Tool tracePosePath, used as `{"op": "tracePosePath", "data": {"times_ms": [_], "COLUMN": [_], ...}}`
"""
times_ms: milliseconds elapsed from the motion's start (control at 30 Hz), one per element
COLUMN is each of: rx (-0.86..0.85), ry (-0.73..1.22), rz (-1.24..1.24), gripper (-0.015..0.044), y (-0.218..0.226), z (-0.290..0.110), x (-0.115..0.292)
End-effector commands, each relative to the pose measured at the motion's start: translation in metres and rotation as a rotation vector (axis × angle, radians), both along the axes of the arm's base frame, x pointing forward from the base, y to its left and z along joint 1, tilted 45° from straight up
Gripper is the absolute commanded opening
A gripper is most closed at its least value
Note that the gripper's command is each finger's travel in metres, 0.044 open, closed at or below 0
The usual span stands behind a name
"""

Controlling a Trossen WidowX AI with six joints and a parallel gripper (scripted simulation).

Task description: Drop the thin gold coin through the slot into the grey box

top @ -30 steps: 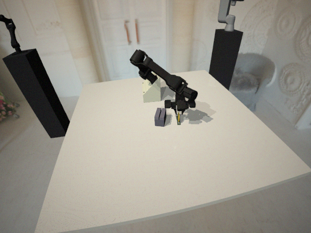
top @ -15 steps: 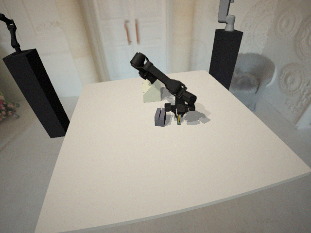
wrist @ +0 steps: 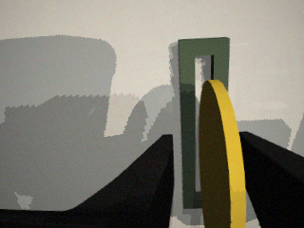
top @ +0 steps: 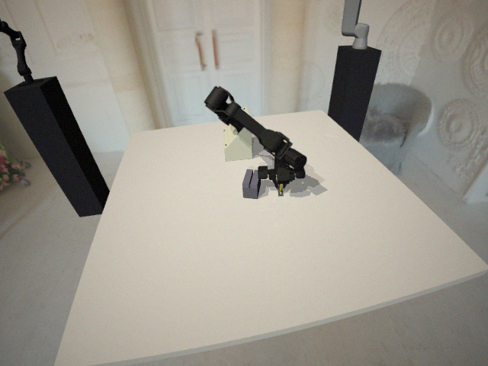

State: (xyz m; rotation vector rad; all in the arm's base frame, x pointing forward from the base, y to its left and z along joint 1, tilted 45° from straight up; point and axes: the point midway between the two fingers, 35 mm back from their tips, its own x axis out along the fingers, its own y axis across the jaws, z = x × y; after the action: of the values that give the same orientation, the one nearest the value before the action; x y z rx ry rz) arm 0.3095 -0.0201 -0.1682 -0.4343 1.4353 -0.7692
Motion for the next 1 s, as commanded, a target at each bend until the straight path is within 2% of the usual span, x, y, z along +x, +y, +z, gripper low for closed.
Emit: {"op": "tracePosePath", "data": {"times_ms": [0, 67, 100, 433, 967], "rx": [-0.003, -0.003, -0.003, -0.003, 0.003], "ry": [0.002, 0.002, 0.002, 0.002, 0.001], "rz": [0.007, 0.007, 0.007, 0.007, 0.009], "gripper": [0.0056, 0.0003, 0.0000, 0.0000, 0.0000], "y": [-0.001, -0.001, -0.001, 0.000, 0.029], "z": [-0.001, -0.001, -0.001, 0.000, 0.027], "x": [0.000, 0.000, 0.000, 0.000, 0.005]}}
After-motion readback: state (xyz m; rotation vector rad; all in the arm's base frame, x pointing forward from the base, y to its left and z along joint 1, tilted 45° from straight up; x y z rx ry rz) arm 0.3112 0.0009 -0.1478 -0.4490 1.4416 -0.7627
